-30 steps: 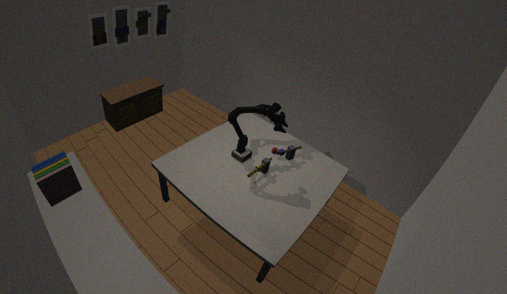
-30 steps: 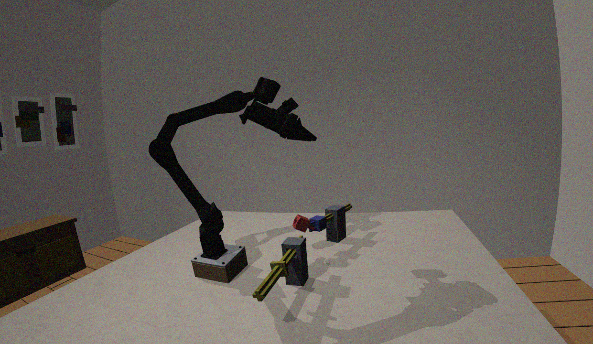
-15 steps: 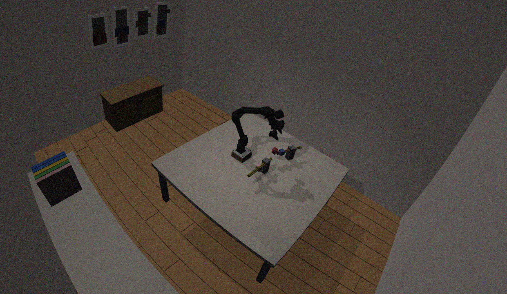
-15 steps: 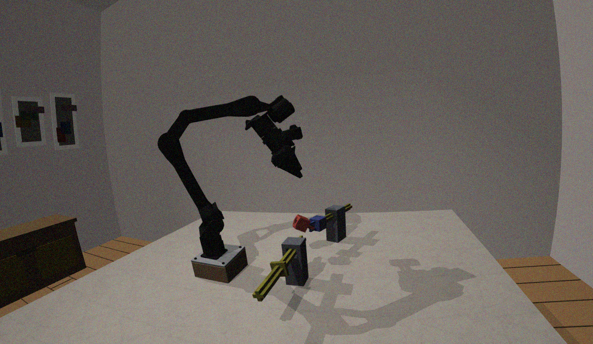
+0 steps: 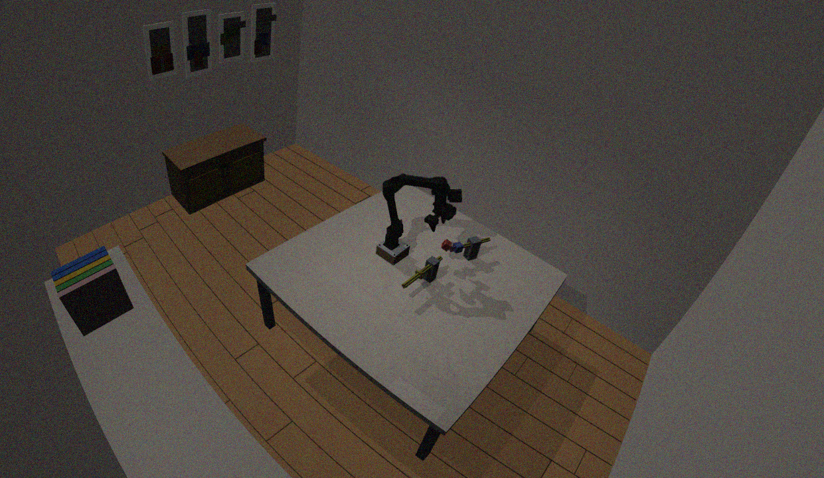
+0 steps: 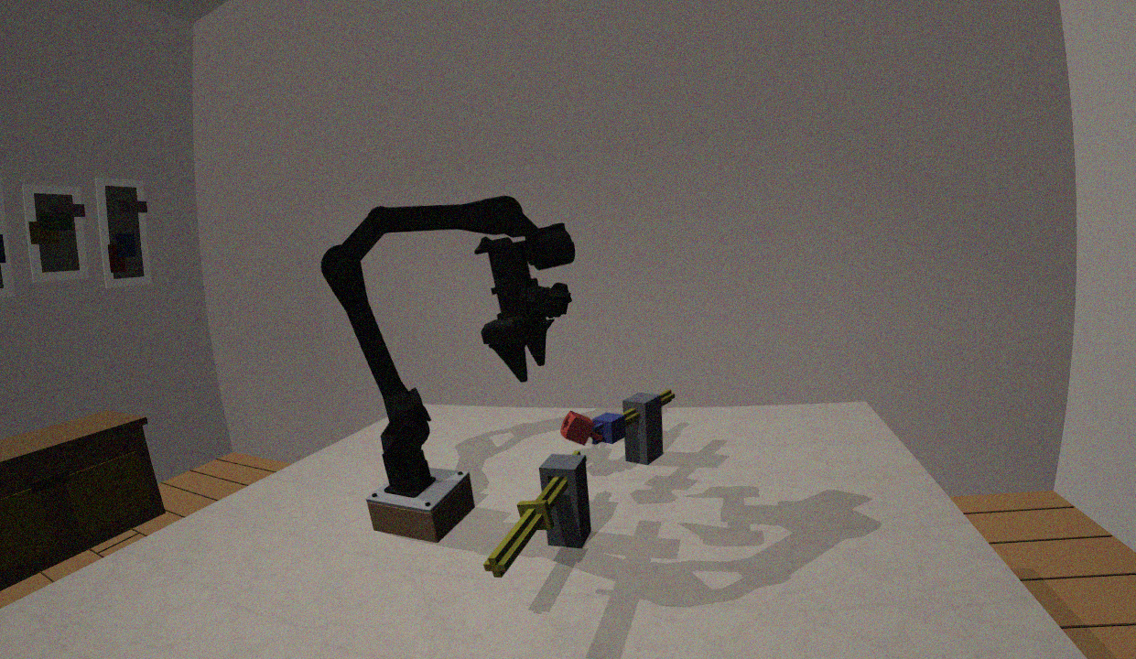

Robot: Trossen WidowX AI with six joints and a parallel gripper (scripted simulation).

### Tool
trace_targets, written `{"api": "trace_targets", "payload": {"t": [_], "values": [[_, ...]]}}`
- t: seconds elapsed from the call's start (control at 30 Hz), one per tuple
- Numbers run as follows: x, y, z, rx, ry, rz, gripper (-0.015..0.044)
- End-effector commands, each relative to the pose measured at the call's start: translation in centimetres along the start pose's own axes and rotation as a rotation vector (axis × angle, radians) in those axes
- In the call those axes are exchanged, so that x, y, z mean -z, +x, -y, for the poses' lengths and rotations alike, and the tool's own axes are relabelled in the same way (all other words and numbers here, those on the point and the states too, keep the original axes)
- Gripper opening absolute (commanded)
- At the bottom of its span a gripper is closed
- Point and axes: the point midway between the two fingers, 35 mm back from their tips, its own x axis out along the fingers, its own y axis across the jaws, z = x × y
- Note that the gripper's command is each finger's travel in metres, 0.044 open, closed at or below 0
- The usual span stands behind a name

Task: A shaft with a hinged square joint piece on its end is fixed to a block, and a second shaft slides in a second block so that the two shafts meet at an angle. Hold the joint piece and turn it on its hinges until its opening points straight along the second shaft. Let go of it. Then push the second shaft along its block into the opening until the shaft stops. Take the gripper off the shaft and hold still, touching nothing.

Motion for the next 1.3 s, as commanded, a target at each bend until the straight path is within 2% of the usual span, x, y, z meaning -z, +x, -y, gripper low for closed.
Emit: {"api": "trace_targets", "payload": {"t": [0.0, 0.27, 0.9, 1.13, 1.27], "values": [[1.6, 0.5, 0.5, 0.048, 0.058, -0.101, 0.0440], [1.7, 0.6, 0.6, 0.052, 0.044, -0.112, 0.0440], [1.1, 2.4, 0.5, 0.050, -0.440, -0.309, 0.0440], [1.0, 2.5, 0.5, 0.048, -0.456, -0.316, 0.0440], [1.0, 4.0, 0.4, 0.053, -0.458, -0.317, 0.0440]]}}
